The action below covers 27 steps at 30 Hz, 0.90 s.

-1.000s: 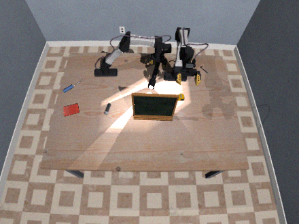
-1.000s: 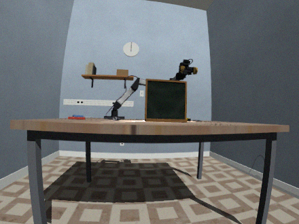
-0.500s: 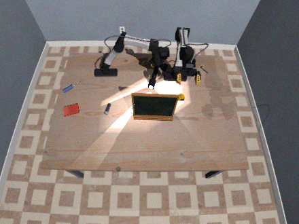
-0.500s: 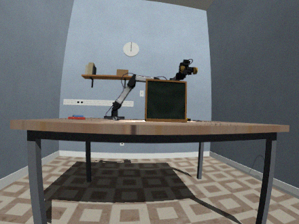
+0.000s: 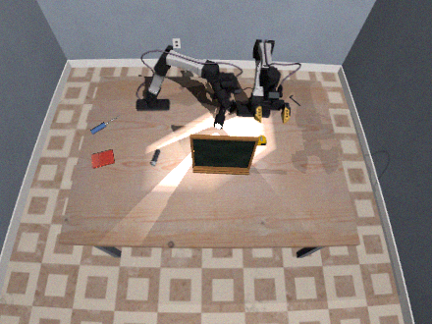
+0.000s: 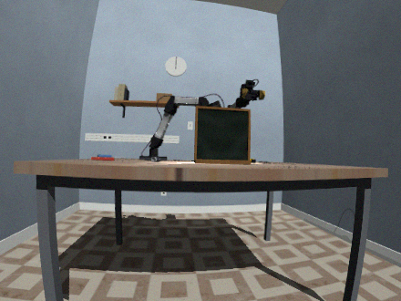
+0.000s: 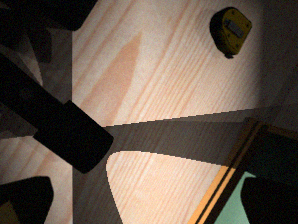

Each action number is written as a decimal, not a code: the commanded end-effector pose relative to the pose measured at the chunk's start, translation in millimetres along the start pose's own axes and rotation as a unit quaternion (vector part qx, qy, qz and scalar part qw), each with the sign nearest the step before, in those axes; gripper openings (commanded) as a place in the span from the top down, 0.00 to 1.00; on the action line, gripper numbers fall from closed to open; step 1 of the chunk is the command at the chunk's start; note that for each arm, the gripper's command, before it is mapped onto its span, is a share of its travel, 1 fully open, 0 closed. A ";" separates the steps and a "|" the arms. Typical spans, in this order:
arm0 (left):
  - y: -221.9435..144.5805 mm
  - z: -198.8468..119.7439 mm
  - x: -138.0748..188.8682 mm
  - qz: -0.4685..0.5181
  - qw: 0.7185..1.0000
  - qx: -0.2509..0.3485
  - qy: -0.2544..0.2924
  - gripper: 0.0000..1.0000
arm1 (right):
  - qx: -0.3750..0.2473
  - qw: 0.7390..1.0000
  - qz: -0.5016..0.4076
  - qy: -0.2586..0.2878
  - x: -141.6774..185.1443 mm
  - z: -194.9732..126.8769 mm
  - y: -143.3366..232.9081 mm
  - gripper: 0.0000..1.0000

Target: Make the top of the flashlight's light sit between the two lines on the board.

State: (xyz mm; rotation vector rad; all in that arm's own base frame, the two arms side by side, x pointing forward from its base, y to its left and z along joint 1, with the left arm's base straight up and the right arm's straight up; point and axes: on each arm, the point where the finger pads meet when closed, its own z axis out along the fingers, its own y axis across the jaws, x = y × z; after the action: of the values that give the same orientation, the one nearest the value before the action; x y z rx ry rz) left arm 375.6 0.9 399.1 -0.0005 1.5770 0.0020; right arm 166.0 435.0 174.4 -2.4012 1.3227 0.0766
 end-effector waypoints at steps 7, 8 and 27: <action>-0.4 3.4 15.4 -0.004 1.000 0.001 0.021 0.00 | 0.093 0.988 0.119 -0.035 40.1 -39.3 -48.3 0.00; -0.4 3.4 15.4 -0.004 1.000 0.001 0.021 0.00 | 0.101 0.986 0.131 -0.037 45.4 -42.6 -52.2 0.00; -0.4 3.4 15.4 -0.004 1.000 0.001 0.021 0.00 | 0.230 0.919 0.310 -0.077 139.2 -106.4 -101.2 0.00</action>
State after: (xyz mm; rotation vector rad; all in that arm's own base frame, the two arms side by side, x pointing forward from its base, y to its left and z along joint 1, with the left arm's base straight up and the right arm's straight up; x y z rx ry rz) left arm 375.6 0.9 399.1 -0.0005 1.5770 0.0020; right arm 301.5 339.2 245.9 -1.6460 1.7599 0.0848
